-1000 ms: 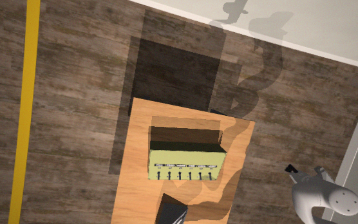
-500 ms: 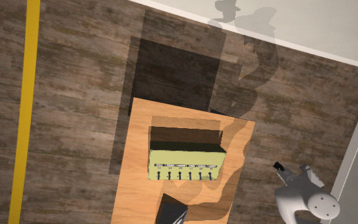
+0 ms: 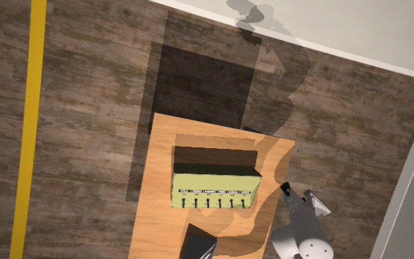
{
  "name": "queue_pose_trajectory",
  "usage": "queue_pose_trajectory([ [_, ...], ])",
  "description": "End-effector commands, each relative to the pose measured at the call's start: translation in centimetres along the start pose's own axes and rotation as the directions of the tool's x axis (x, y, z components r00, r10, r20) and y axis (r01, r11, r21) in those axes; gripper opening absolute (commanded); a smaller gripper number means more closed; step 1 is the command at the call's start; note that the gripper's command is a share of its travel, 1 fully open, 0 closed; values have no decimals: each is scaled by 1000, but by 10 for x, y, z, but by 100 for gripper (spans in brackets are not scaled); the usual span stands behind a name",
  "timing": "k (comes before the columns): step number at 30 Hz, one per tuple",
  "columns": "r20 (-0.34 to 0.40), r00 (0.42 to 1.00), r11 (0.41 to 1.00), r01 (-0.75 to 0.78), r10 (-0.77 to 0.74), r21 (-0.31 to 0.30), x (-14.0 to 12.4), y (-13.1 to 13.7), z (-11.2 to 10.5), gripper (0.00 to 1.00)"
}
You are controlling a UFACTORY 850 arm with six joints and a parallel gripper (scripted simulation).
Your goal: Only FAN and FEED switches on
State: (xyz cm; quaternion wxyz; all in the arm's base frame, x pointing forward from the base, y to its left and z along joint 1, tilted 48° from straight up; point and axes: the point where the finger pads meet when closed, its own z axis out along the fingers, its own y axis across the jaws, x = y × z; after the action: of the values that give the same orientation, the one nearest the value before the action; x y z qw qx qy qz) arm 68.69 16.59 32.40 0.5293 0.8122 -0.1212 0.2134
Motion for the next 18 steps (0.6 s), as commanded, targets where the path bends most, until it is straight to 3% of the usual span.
queue_pose_trajectory([
  [1, -85, 994, 993, 80, -73, 87, -41, -53, -20, 100],
  [5, -85, 994, 993, 80, -73, 87, -58, -71, -27, 100],
  [6, -132, 984, 980, 141, -122, 143, -83, -91, -35, 100],
  [8, -132, 984, 980, 141, -122, 143, -83, -91, -35, 100],
  [9, -132, 984, 980, 141, -122, 143, -106, -111, -43, 100],
  [11, -132, 984, 980, 141, -122, 143, -106, -111, -43, 100],
  [12, -173, 970, 959, 204, -171, 195, -134, -128, -49, 100],
  [16, -173, 970, 959, 204, -171, 195, -159, -145, -55, 100],
  [17, -208, 953, 933, 267, -220, 241, -186, -157, -59, 100],
  [18, -208, 953, 933, 267, -220, 241, -197, -163, -61, 100],
])
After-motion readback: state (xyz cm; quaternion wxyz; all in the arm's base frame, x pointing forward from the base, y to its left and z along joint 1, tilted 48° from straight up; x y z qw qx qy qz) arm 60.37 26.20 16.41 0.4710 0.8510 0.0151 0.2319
